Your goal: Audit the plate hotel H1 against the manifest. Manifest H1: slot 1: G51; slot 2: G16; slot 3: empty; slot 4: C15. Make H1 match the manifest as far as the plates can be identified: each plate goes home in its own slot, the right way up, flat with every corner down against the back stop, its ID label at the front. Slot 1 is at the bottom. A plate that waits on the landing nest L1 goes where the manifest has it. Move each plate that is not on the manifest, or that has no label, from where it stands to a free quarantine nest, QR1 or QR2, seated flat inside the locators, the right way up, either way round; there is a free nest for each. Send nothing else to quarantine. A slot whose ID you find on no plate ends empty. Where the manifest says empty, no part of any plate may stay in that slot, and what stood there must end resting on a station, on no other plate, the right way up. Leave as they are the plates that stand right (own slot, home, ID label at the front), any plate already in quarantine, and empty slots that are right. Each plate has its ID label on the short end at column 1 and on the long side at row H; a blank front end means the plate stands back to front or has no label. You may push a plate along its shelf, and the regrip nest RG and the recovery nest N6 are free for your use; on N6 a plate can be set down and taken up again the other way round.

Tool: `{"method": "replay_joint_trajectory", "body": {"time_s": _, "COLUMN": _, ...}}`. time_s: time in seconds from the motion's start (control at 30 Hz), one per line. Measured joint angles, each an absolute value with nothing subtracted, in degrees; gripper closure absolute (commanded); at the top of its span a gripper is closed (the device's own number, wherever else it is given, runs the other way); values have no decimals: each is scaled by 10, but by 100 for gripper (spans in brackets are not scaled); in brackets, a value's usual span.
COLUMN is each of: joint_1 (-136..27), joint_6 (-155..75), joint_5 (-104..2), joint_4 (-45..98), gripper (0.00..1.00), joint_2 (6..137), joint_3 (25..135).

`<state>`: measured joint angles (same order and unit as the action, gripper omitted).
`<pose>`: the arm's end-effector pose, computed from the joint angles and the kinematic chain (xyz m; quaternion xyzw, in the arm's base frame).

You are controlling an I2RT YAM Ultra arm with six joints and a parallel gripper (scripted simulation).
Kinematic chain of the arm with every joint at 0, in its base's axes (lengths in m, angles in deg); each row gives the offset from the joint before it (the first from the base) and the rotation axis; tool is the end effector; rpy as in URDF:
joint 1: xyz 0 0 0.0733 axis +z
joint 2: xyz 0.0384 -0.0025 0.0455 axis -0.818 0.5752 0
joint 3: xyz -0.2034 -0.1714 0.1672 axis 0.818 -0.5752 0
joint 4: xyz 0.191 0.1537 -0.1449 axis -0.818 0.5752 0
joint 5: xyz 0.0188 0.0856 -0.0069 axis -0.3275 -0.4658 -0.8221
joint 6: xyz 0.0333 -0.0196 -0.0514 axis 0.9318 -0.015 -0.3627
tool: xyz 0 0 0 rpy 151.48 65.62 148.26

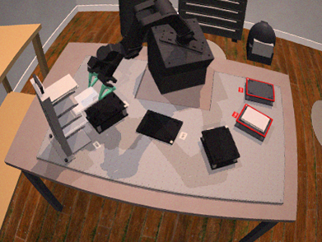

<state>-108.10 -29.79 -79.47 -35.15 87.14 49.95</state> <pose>0.2391 -0.2777 0.0578 0.3614 0.7943 0.0508 0.4857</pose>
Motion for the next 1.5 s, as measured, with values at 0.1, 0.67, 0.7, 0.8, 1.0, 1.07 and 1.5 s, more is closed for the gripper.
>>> {"method": "replay_joint_trajectory", "body": {"time_s": 0.1, "joint_1": -1080, "joint_6": -297, "joint_5": -794, "joint_4": -350, "gripper": 14, "joint_2": 874, "joint_3": 504}}
{"method": "replay_joint_trajectory", "body": {"time_s": 0.67, "joint_1": -1074, "joint_6": -293, "joint_5": -789, "joint_4": -340, "gripper": 14, "joint_2": 886, "joint_3": 527}}
{"method": "replay_joint_trajectory", "body": {"time_s": 0.7, "joint_1": -1074, "joint_6": -293, "joint_5": -789, "joint_4": -339, "gripper": 14, "joint_2": 887, "joint_3": 529}}
{"method": "replay_joint_trajectory", "body": {"time_s": 0.8, "joint_1": -1073, "joint_6": -292, "joint_5": -788, "joint_4": -339, "gripper": 14, "joint_2": 887, "joint_3": 532}}
{"method": "replay_joint_trajectory", "body": {"time_s": 1.0, "joint_1": -1071, "joint_6": -291, "joint_5": -787, "joint_4": -336, "gripper": 14, "joint_2": 893, "joint_3": 540}}
{"method": "replay_joint_trajectory", "body": {"time_s": 1.07, "joint_1": -1070, "joint_6": -290, "joint_5": -786, "joint_4": -335, "gripper": 14, "joint_2": 894, "joint_3": 543}}
{"method": "replay_joint_trajectory", "body": {"time_s": 1.5, "joint_1": -1065, "joint_6": -287, "joint_5": -783, "joint_4": -329, "gripper": 14, "joint_2": 905, "joint_3": 561}}
